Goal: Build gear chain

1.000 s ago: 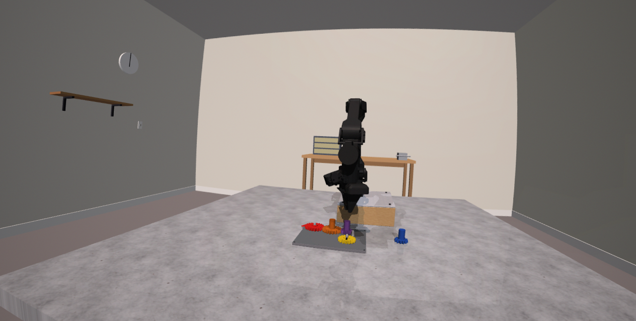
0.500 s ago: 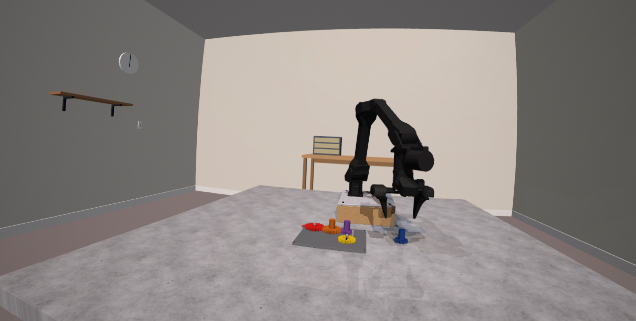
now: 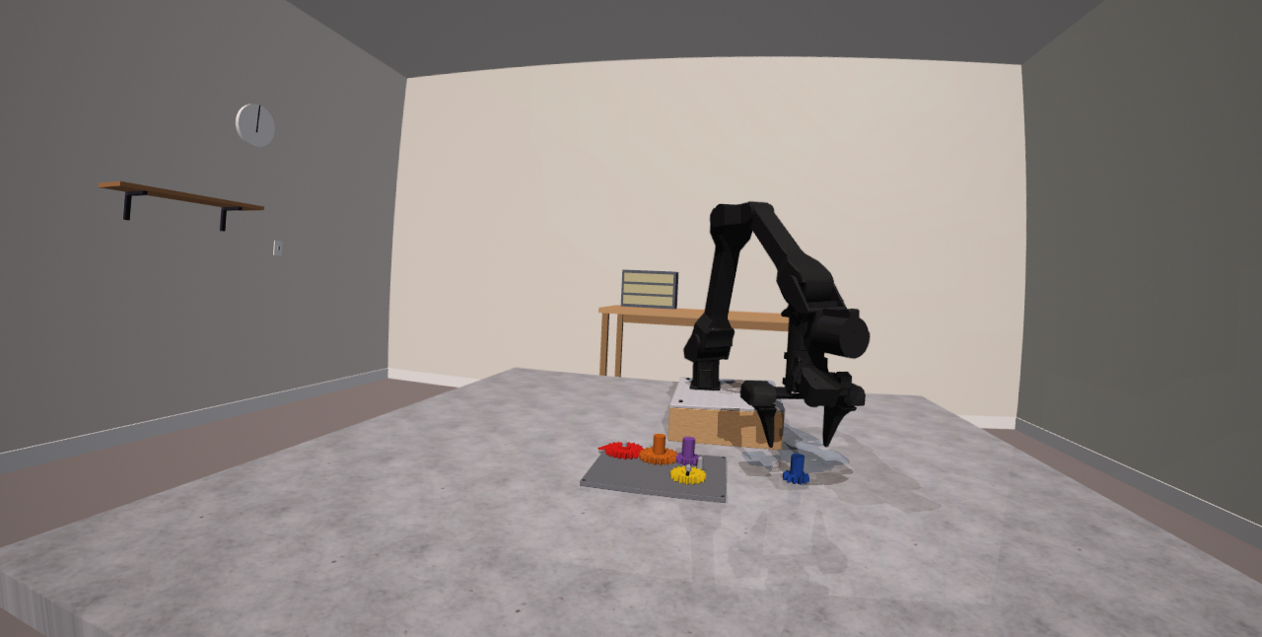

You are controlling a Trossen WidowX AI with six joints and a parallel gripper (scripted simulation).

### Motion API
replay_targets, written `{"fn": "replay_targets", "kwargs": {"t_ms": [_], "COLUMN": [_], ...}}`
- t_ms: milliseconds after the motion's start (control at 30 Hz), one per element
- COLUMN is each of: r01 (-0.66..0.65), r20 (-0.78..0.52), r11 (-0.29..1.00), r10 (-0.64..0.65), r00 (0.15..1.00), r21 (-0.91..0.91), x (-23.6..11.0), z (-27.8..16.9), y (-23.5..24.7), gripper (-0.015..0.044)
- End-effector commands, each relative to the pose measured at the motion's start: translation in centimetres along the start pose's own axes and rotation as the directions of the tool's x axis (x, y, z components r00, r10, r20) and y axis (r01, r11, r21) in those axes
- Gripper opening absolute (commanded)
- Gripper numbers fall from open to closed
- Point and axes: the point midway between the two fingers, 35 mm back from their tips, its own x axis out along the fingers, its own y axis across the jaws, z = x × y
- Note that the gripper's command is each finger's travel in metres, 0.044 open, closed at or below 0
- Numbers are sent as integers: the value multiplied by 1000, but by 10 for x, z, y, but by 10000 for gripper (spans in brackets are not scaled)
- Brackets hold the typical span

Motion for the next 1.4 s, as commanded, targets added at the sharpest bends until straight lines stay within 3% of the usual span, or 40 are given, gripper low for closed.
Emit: {"fn": "replay_targets", "kwargs": {"t_ms": [0,567,1033,1367], "r01": [3,3,3,3], "r20": [9,9,9,9], "r11": [1000,1000,1000,1000], "r10": [-3,-3,-3,-3], "r00": [1000,1000,1000,1000], "r21": [-4,-4,-4,-4], "x": [4,27,27,27], "z": [2,1,1,1], "y": [0,0,0,0], "gripper": [440,440,72,0]}}
